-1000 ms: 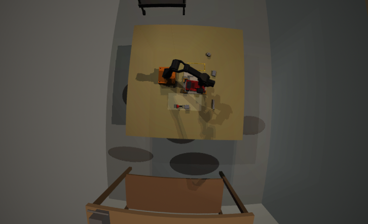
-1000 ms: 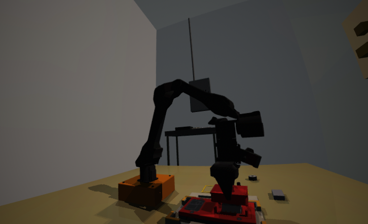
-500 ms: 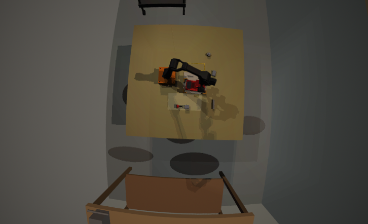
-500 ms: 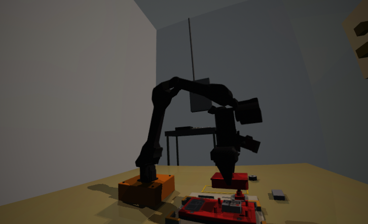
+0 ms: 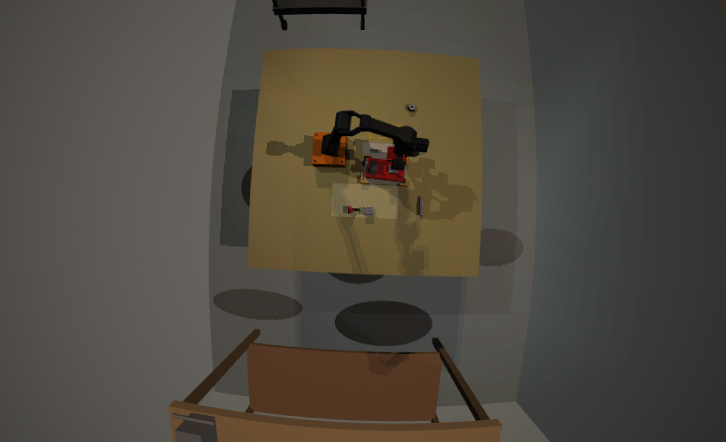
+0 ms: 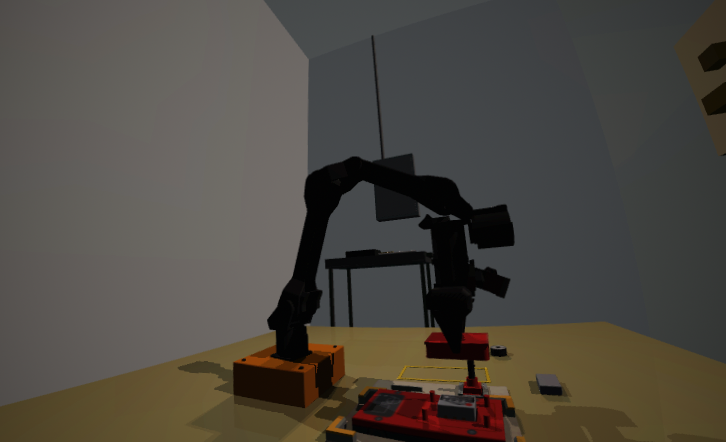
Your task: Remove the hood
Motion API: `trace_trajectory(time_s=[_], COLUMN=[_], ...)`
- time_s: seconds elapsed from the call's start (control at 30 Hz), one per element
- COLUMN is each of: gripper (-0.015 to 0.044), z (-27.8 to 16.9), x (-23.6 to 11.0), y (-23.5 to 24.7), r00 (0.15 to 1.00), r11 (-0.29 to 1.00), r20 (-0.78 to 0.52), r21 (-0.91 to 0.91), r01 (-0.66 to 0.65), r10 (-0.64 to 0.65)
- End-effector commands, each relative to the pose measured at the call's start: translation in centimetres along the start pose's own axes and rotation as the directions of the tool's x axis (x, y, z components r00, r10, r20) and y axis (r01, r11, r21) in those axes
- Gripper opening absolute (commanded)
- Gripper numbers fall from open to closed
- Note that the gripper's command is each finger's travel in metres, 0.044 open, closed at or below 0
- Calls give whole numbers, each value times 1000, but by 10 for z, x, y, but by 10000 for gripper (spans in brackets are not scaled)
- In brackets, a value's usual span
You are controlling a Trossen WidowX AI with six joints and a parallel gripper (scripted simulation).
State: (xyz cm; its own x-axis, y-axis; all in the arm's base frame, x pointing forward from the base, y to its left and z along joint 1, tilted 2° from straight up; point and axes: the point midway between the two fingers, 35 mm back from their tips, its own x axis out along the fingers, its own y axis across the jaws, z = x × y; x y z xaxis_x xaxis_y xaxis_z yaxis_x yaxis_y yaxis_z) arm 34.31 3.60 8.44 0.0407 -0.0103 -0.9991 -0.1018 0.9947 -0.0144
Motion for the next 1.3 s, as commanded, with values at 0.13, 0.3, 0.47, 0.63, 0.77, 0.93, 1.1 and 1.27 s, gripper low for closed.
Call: trace_trajectory(time_s=[0.13,0.3,0.47,0.63,0.77,0.93,1.1,1.27], gripper=[0,0,0,0,0,0,0,0], z=[-4,-8,-13,-19,-24,-32,-40,-49], x=[-2,-2,-3,-3,-4,-4,-5,-6], y=[31,50,69,87,101,117,133,149], r00=[1000,1000,1000,1000,1000,1000,1000,1000], r11=[1000,1000,1000,1000,1000,1000,1000,1000], r20=[6,6,6,5,5,4,4,4], r21=[6,7,7,8,1,-7,-2,6], r01=[0,-2,-3,-4,-3,-1,-3,-6], r10=[0,2,3,4,3,1,3,6])
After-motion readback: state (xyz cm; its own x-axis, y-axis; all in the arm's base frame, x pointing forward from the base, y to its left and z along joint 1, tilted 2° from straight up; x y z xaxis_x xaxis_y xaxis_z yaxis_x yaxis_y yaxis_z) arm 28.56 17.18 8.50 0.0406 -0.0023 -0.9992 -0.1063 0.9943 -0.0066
